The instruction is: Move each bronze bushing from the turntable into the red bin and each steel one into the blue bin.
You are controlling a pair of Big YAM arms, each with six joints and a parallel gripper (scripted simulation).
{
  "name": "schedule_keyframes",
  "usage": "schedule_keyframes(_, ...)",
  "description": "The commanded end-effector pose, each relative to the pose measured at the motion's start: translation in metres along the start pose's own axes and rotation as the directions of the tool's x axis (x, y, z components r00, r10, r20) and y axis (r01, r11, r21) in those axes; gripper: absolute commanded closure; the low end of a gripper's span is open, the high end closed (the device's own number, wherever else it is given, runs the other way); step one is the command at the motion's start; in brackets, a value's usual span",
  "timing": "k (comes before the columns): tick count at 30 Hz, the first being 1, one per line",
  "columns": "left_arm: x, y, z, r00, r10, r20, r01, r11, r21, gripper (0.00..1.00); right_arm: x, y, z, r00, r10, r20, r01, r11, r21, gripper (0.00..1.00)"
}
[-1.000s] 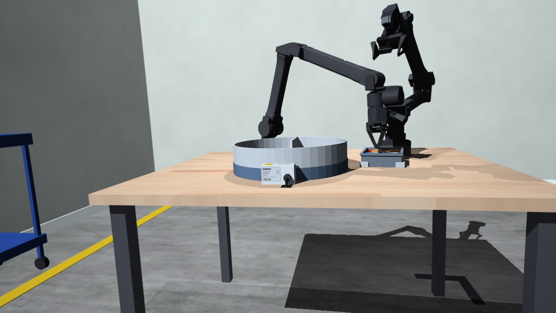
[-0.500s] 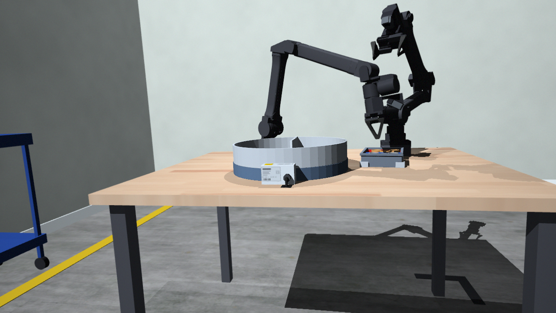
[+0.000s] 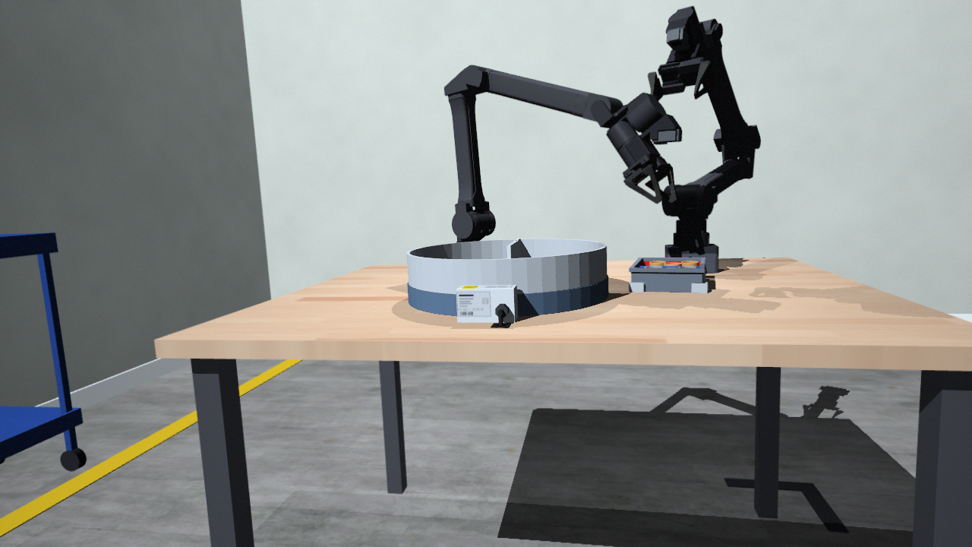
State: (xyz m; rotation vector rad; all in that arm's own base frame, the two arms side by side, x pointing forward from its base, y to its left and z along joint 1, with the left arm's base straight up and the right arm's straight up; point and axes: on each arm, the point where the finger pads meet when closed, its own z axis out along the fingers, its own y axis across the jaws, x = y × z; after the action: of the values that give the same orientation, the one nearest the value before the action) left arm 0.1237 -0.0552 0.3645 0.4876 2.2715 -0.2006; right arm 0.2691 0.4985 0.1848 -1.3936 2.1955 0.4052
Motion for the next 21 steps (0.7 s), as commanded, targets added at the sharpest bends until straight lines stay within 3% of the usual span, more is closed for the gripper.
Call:
schedule_keyframes(1,-0.020,0.002,-0.022,0.999,-0.024,0.044,0.024,1.000,-0.001,0.00,-0.001,0.005,0.008,0.998,0.058,0.017,-0.058,0.998,0.002,0.00)
schedule_keyframes(5,-0.019,0.002,-0.021,0.999,-0.021,0.042,0.022,1.000,-0.005,0.00,-0.001,0.007,0.004,0.998,0.039,0.042,-0.040,0.999,0.009,0.00)
schedule_keyframes(6,-0.019,0.003,-0.021,0.999,-0.019,0.042,0.020,1.000,-0.008,0.00,-0.017,0.007,-0.002,0.997,0.039,0.070,-0.040,0.999,0.007,0.00)
schedule_keyframes(21,-0.019,0.000,-0.022,0.999,-0.023,0.043,0.023,1.000,0.005,0.00,-0.014,0.005,-0.002,0.997,0.042,0.060,-0.043,0.999,0.009,0.00)
